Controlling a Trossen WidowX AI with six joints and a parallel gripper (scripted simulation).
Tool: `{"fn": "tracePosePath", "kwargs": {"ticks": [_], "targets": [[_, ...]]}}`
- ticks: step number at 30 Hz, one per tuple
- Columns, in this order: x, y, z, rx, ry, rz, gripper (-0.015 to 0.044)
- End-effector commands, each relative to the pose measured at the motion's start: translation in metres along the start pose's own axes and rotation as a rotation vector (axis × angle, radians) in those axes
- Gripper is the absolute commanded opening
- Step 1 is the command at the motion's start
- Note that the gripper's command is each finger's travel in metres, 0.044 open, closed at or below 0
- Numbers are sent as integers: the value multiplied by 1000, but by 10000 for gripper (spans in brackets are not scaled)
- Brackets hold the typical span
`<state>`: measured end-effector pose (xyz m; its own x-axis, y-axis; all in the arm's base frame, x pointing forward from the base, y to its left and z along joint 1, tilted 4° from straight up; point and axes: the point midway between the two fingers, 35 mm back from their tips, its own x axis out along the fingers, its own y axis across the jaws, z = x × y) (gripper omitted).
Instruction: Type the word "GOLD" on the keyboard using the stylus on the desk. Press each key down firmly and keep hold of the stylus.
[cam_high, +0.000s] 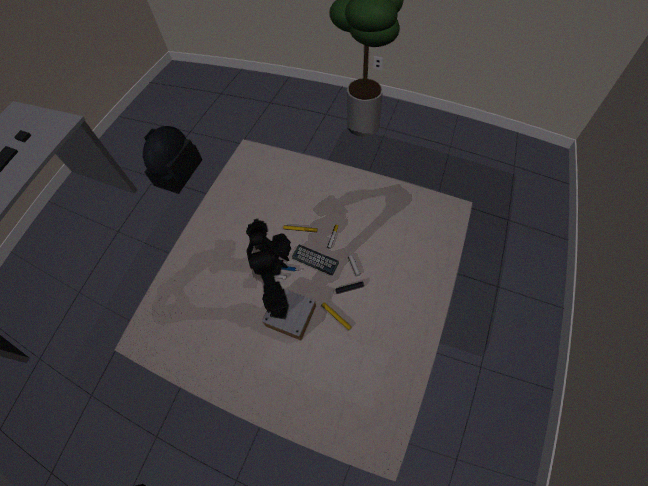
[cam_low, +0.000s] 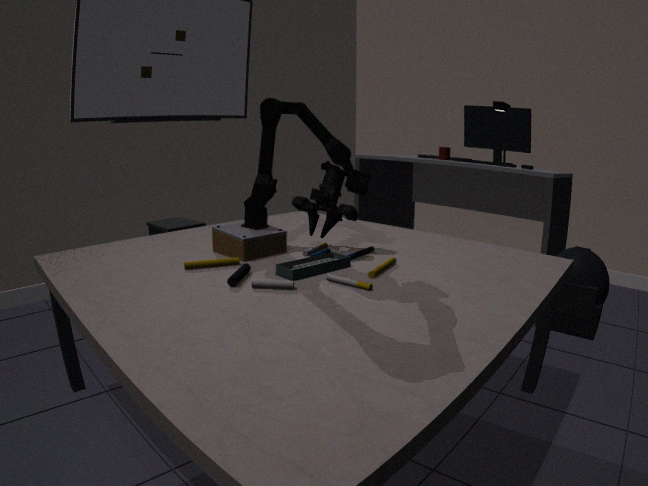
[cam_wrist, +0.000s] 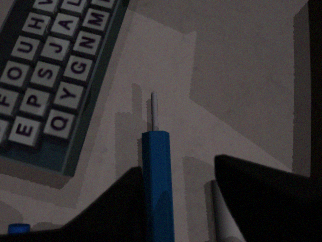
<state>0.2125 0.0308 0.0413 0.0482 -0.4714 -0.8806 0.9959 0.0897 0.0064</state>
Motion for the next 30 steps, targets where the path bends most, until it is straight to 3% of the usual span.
{"fn": "tracePosePath", "kwargs": {"ticks": [1, 30], "targets": [[-3, 2, 0, 125, -38, 29, 150], [13, 2, -9, 125, -38, 29, 150]]}}
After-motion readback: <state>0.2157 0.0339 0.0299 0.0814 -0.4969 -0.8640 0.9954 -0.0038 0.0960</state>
